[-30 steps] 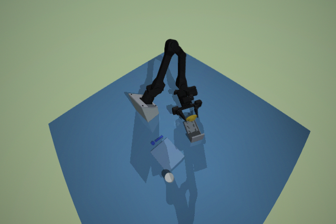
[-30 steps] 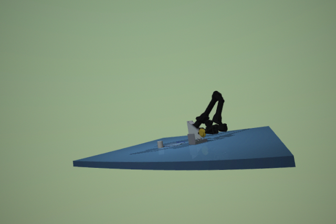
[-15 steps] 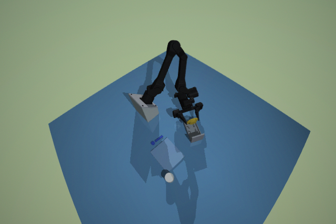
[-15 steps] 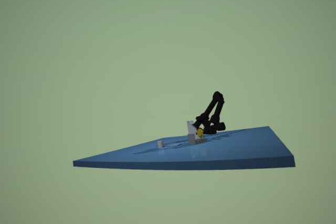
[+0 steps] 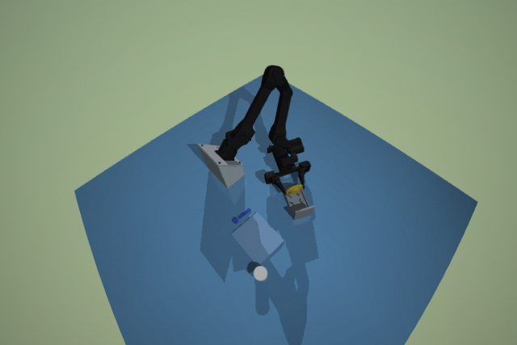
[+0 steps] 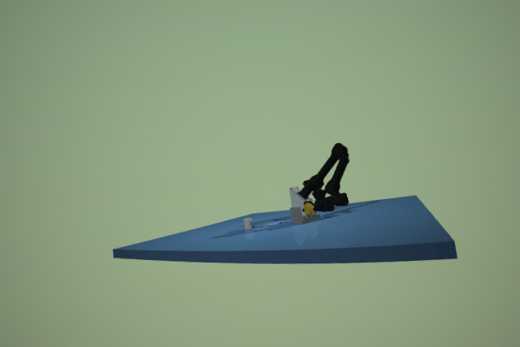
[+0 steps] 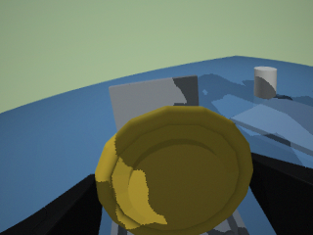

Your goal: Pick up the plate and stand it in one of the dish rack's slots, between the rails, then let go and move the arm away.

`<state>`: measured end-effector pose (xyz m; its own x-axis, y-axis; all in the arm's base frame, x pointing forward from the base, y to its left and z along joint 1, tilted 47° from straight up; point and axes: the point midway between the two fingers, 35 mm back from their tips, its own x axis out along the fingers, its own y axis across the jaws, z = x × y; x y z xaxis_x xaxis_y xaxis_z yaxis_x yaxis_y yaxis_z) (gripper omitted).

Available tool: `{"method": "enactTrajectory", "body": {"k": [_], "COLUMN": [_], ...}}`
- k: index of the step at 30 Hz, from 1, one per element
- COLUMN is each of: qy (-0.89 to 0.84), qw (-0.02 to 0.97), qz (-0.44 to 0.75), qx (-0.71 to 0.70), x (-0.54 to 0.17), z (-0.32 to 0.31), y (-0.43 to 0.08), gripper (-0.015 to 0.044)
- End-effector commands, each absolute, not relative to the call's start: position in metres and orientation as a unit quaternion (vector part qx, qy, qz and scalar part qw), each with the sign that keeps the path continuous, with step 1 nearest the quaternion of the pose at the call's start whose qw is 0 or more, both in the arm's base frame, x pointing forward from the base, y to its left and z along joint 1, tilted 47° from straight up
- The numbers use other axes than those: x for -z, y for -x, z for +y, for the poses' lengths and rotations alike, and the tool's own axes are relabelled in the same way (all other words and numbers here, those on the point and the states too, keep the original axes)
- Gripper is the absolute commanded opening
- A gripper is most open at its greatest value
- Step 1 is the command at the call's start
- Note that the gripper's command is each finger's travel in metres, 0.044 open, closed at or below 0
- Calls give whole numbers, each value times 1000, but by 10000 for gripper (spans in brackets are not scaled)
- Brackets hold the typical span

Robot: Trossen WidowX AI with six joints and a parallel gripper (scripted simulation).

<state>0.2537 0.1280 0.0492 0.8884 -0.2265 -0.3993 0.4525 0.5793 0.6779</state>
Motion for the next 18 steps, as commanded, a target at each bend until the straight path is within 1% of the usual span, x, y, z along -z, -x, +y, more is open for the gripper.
{"method": "enactTrajectory", "body": {"k": [1, 4, 18], "qy": [-414, -414, -416], "qw": [879, 879, 878], "qz": [137, 137, 136], "qx": [194, 194, 193], "x": [-49, -49, -49], "z": [127, 127, 128], "y": [-254, -254, -254], "gripper": [0, 0, 368]}}
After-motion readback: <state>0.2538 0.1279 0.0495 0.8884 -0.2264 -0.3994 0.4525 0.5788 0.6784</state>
